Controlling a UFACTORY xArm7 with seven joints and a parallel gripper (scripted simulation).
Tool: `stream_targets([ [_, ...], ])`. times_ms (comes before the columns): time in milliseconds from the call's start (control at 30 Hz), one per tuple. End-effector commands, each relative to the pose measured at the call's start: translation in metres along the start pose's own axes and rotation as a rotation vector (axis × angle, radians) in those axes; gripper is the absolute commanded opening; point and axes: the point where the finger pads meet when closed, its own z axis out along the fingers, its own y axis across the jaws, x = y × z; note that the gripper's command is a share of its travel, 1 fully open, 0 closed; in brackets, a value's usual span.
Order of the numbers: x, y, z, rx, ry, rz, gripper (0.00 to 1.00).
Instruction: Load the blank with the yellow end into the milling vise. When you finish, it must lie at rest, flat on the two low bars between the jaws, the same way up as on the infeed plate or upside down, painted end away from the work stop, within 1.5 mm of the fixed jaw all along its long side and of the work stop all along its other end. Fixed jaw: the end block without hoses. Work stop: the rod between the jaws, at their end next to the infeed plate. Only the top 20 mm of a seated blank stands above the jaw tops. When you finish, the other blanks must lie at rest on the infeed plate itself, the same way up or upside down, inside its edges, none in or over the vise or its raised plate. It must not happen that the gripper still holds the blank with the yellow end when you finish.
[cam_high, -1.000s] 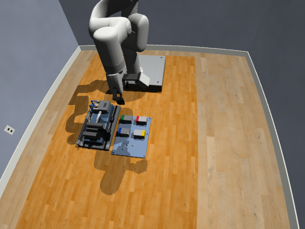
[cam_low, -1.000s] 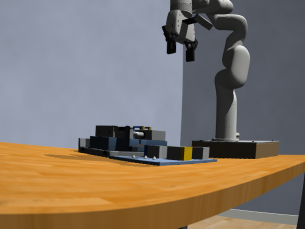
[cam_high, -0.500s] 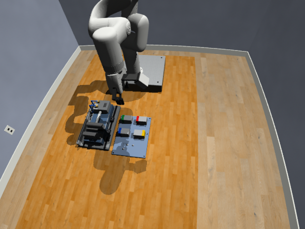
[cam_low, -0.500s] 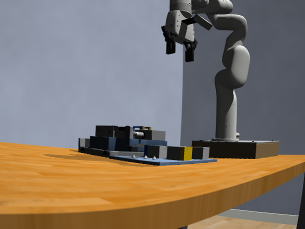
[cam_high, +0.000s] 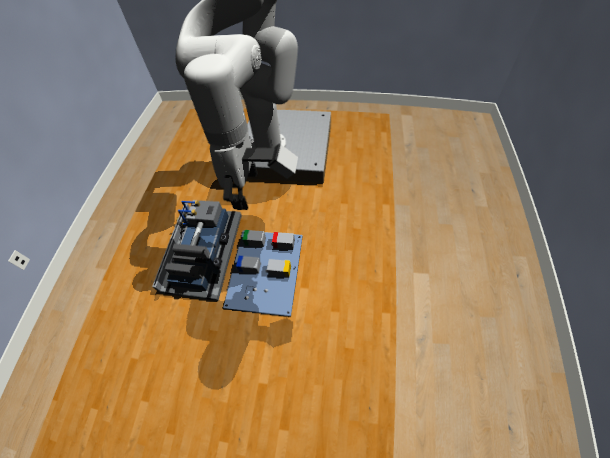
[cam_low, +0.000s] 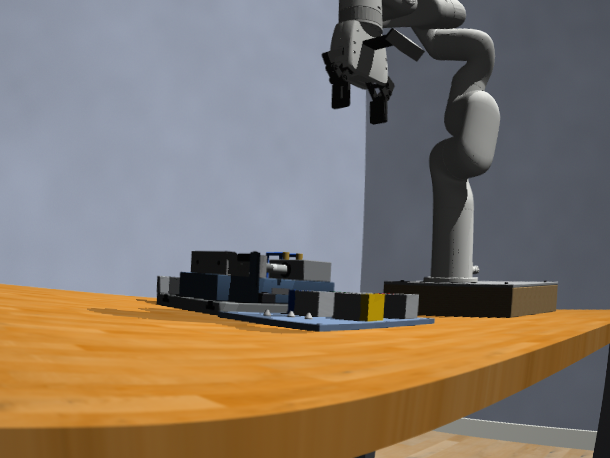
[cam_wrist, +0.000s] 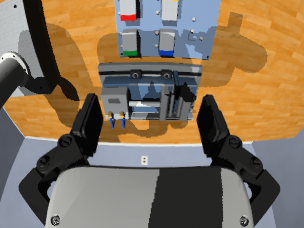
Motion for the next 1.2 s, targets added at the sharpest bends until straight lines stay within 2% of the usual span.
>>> stream_targets([
  [0,0.0,0.001,-0.001,-0.004,0.0,0.0,1.0],
  [800,-0.002,0.001,-0.001,-0.004,0.0,0.0,1.0],
  [1133,0.058,0.002,-0.001,-0.004,0.0,0.0,1.0],
  [1167,0.058,0.002,-0.001,-0.004,0.0,0.0,1.0],
])
